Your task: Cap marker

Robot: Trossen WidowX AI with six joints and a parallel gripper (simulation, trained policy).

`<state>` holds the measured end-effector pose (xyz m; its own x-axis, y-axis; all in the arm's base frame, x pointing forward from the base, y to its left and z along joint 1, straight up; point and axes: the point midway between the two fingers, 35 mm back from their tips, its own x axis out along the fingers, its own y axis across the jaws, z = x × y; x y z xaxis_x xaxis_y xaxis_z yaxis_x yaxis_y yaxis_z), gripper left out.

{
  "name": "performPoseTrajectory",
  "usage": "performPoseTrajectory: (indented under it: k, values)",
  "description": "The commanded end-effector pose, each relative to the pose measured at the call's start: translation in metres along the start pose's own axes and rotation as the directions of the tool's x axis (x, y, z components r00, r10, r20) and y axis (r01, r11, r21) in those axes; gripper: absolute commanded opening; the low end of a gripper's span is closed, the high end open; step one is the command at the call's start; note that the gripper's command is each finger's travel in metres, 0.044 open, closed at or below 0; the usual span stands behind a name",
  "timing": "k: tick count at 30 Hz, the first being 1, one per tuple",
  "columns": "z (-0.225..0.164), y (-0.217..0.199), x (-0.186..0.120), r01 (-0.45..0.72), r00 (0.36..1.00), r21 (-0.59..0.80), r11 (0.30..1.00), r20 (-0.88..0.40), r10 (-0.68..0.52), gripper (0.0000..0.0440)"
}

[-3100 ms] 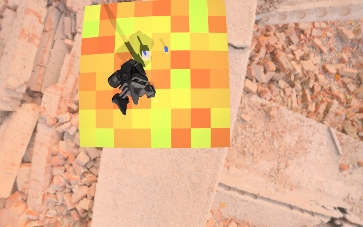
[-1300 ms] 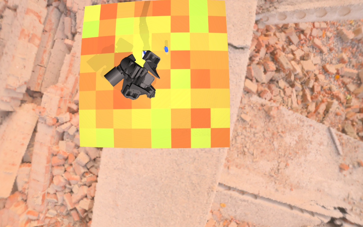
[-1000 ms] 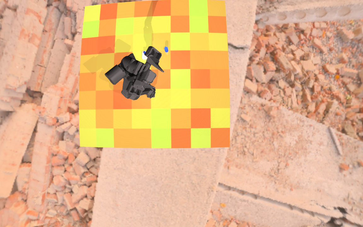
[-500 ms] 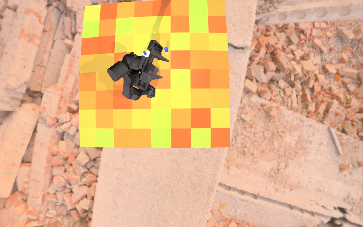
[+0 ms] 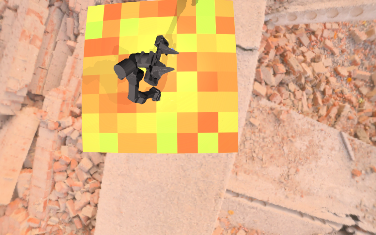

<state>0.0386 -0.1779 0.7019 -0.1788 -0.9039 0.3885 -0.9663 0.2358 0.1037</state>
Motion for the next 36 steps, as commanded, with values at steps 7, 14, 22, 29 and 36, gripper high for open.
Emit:
performPoseTrajectory:
  k: [7, 14, 22, 29, 36]
  values:
    - [0.01, -0.031, -0.004, 0.108, 0.994, -0.022, 0.994, 0.03, -0.107, 0.03]
    - [0.017, -0.052, -0.009, 0.182, 0.982, -0.034, 0.983, 0.053, -0.18, 0.0301]
    - [0.026, -0.076, -0.017, 0.264, 0.962, -0.044, 0.963, 0.079, -0.26, 0.0302]
    - [0.034, -0.097, -0.025, 0.332, 0.94, -0.053, 0.942, 0.104, -0.326, 0.0303]
    - [0.042, -0.117, -0.035, 0.397, 0.913, -0.059, 0.916, 0.129, -0.387, 0.0304]
